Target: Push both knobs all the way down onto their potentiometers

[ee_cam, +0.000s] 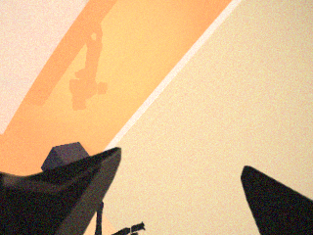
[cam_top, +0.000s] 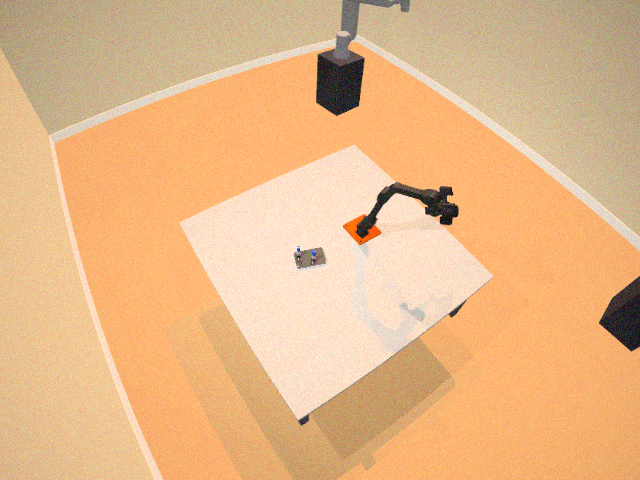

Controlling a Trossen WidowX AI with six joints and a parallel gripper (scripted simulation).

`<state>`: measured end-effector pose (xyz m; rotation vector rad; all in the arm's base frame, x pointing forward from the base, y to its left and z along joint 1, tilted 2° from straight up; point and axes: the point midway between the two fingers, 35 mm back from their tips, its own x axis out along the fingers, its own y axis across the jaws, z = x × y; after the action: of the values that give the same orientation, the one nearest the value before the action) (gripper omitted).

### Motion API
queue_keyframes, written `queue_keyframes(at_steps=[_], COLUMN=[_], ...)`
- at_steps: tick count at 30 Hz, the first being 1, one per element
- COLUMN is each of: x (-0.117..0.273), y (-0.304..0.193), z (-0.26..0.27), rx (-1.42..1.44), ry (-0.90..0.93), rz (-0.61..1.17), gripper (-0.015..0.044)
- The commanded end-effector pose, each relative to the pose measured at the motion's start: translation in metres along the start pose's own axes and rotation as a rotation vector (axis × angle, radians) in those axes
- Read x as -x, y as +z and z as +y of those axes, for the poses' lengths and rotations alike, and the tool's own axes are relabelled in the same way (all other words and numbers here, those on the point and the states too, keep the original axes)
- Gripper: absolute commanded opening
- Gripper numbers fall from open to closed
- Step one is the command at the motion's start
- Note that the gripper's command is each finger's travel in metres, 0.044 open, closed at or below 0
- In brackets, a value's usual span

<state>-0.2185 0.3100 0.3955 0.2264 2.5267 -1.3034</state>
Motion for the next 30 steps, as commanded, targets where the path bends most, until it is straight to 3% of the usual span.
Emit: queue_keyframes(at_steps=[1, 15, 30], x=[0.0, 0.043, 0.099], y=[0.0, -0.008, -0.005], z=[0.001, 0.052, 0.105], rx=[-0.005, -0.397, -0.841], ry=[0.002, 0.151, 0.273], rz=[0.001, 0.123, 0.309], gripper=[0.0374, 0.0006, 0.0])
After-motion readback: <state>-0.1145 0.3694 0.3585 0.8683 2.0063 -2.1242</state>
